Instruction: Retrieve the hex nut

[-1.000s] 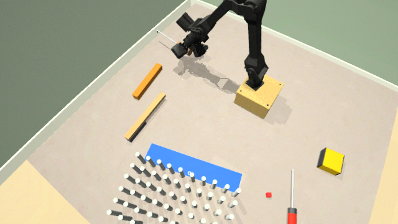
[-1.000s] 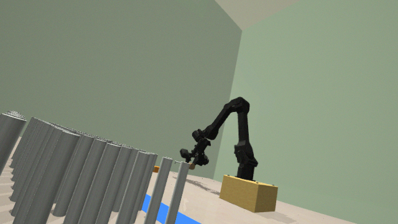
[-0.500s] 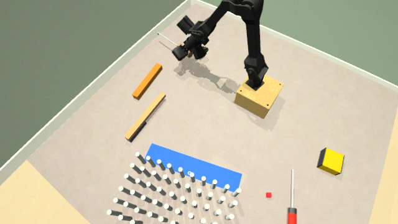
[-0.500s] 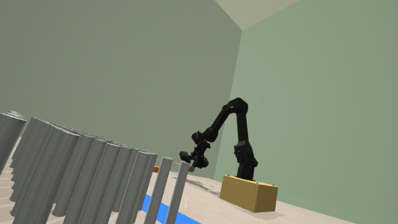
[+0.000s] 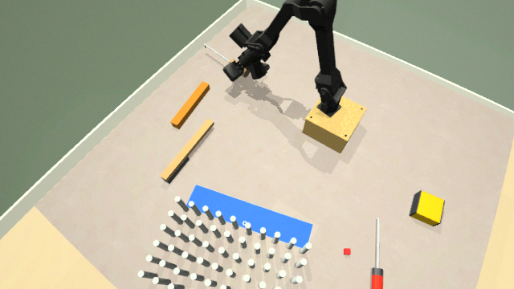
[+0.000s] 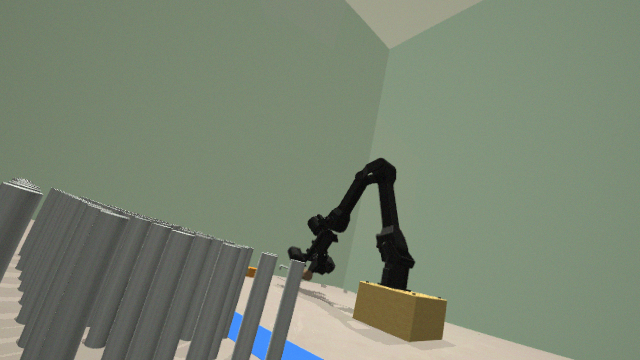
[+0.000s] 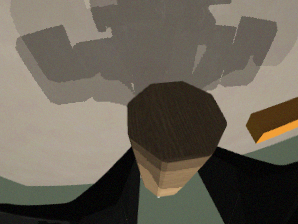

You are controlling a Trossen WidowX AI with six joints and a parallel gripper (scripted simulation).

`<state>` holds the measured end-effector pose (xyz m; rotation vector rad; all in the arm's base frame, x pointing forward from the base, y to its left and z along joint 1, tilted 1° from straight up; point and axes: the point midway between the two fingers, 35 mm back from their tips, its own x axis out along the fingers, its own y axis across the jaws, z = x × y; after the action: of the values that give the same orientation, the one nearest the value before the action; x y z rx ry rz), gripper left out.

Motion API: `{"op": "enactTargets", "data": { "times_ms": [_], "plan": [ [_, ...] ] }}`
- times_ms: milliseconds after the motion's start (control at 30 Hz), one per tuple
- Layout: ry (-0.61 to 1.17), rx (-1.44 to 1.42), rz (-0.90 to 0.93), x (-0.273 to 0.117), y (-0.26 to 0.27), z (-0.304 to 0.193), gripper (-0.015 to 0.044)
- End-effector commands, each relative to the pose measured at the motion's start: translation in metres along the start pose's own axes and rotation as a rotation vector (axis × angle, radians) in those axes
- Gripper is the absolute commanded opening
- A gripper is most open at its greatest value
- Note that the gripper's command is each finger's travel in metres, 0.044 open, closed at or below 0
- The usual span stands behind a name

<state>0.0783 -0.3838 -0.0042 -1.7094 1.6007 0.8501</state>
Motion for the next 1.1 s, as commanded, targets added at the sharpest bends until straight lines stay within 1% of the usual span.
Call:
{"op": "enactTargets", "data": {
  "times_ms": [0,1067],
  "plan": [
    [0.003,-0.002,0.005,0.002,0.001,0.002,0.0],
    [0.002,-0.002,0.005,0.021,0.003,0.025,0.0]
  ]
}}
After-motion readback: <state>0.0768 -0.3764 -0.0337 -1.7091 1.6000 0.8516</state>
